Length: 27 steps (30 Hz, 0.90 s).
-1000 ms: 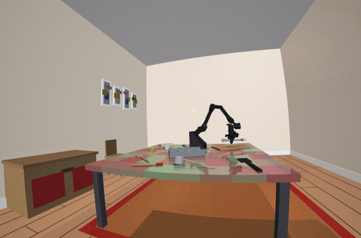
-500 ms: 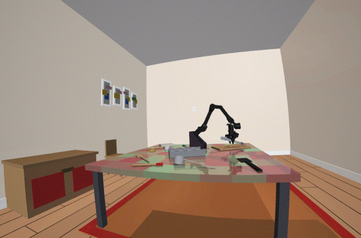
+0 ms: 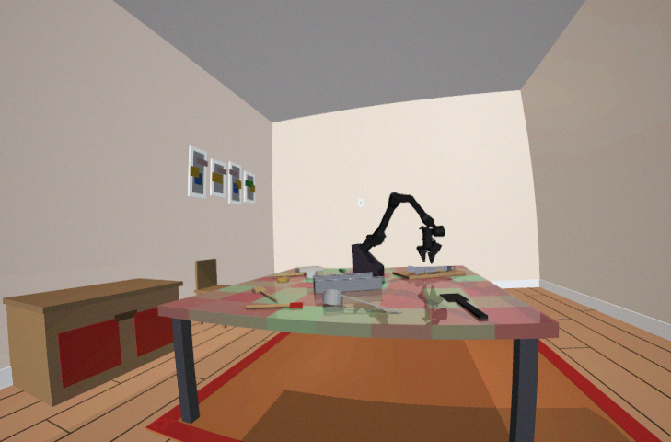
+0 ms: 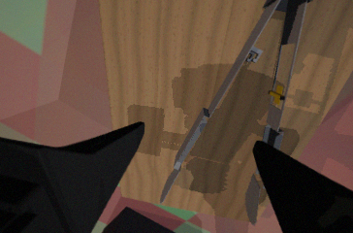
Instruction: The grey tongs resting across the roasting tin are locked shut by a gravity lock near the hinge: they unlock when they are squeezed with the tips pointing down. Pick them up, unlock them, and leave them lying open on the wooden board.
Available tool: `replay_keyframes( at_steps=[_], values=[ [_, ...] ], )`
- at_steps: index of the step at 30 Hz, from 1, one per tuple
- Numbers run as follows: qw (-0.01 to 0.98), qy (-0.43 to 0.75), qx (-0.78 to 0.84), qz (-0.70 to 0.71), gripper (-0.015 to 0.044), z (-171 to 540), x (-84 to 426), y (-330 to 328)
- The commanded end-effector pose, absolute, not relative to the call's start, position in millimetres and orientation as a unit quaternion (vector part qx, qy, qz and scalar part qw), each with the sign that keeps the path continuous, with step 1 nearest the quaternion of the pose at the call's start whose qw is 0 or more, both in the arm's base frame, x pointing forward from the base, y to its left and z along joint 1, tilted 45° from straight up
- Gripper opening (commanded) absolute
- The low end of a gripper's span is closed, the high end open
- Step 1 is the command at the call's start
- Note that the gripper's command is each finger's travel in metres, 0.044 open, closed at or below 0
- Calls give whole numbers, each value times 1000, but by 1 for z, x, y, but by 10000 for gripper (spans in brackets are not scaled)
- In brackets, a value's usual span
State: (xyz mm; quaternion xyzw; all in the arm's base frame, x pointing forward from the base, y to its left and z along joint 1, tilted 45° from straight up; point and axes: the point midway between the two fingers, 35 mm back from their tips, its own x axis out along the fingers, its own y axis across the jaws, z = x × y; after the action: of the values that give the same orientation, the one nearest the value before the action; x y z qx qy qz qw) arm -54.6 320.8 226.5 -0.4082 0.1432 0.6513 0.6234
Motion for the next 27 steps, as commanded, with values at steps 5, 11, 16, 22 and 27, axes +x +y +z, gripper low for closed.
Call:
replay_keyframes(
  at_steps=[5,11,16,22,27],
  values=[
    [619,157,-416,647,440,233,-119,278],
    [625,139,-410,649,440,245,-158,236],
    [625,136,-409,651,440,251,-162,226],
    [620,137,-413,653,440,273,-162,205],
    [620,137,-413,653,440,273,-162,205]
  ],
)
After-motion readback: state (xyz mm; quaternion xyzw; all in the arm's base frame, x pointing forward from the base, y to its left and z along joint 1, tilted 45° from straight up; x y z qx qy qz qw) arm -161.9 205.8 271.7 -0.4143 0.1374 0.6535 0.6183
